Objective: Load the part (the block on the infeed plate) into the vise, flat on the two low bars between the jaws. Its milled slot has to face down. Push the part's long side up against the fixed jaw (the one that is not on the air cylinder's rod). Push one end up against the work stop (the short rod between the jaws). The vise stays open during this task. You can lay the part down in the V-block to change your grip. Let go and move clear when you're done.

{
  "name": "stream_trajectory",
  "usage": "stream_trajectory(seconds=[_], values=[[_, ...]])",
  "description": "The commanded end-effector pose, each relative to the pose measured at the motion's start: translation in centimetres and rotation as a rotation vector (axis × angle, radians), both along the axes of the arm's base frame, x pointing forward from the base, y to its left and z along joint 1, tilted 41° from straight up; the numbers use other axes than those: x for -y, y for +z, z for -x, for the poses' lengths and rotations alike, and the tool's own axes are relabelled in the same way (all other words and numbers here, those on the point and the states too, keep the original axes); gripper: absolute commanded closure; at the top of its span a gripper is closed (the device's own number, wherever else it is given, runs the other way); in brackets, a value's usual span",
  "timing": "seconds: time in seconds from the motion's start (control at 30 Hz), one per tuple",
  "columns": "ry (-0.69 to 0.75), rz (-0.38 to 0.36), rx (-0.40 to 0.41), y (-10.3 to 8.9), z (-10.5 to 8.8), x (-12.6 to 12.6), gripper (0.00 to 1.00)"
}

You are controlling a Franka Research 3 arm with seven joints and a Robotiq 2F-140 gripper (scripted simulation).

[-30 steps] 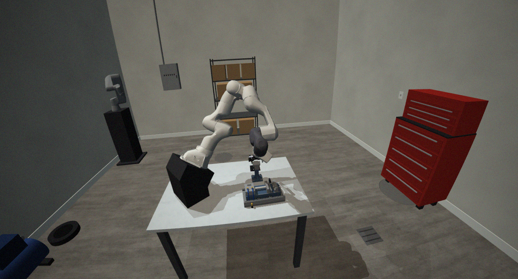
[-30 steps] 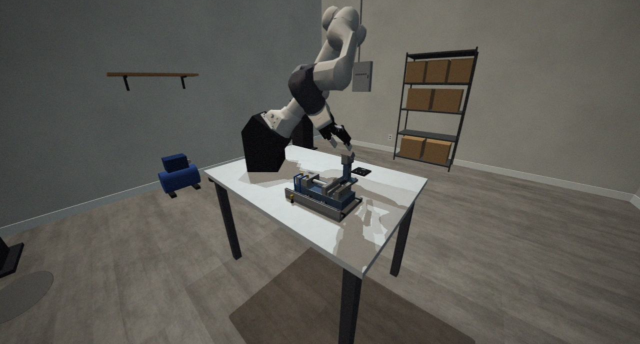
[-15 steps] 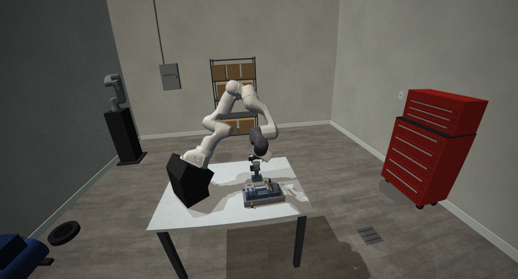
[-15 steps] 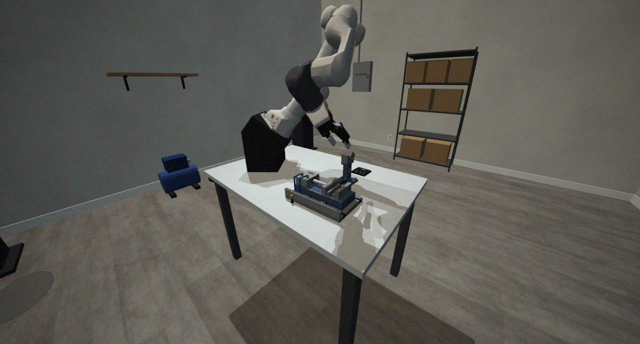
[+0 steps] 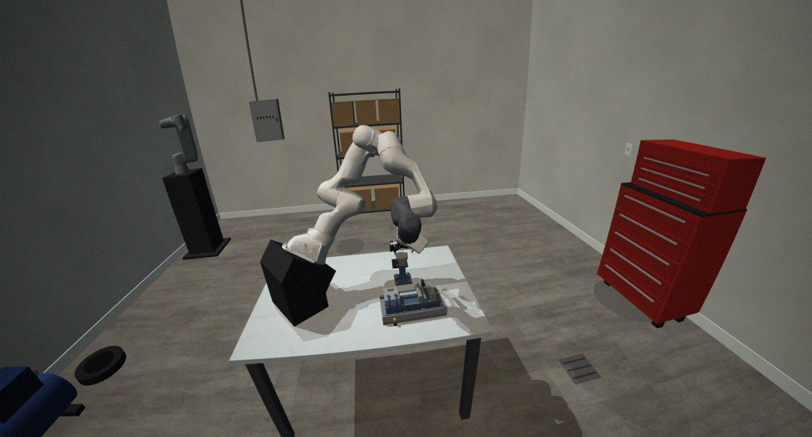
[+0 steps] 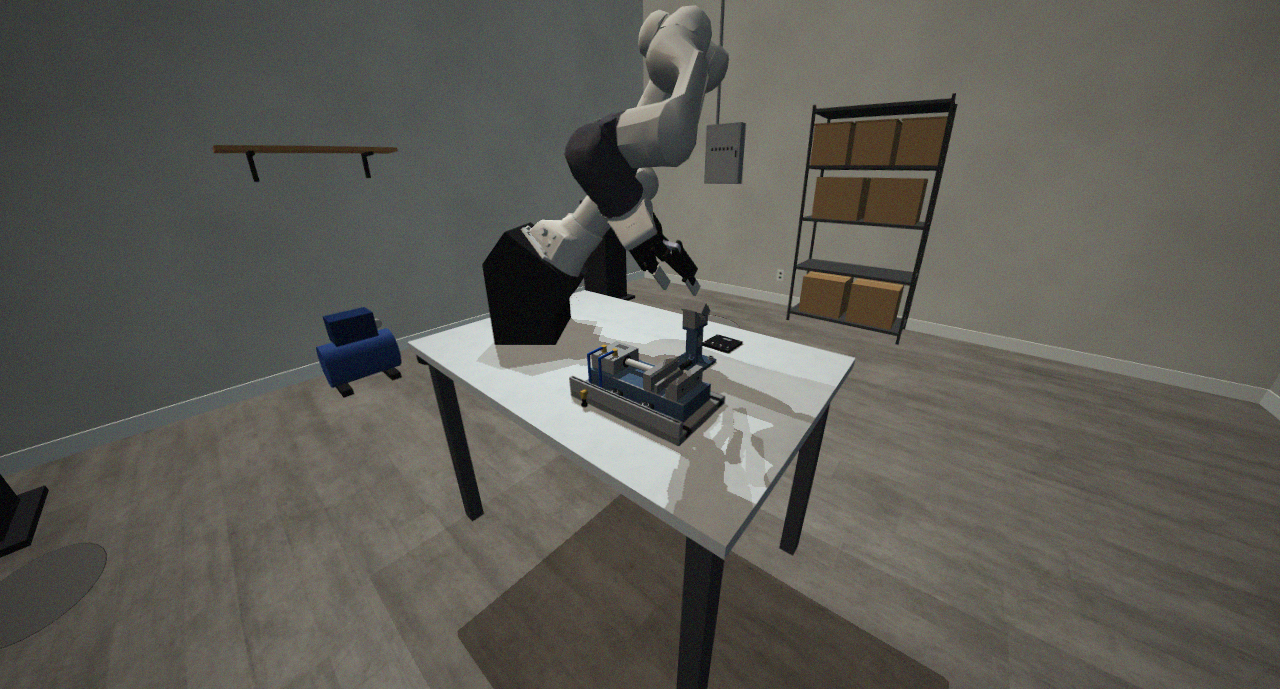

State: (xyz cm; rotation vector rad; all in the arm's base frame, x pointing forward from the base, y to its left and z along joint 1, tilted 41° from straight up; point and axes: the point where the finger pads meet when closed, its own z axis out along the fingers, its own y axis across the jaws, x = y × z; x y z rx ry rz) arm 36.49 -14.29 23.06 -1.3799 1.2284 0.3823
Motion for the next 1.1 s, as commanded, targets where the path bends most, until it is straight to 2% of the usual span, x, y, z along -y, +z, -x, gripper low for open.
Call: stream_trajectory(seconds=[0.0, 1.07], values=[[0.003, -0.009, -0.010, 0.2, 0.4, 0.3, 0.49], [0.003, -0.009, -0.010, 0.9, 1.6, 2.7, 0.49]])
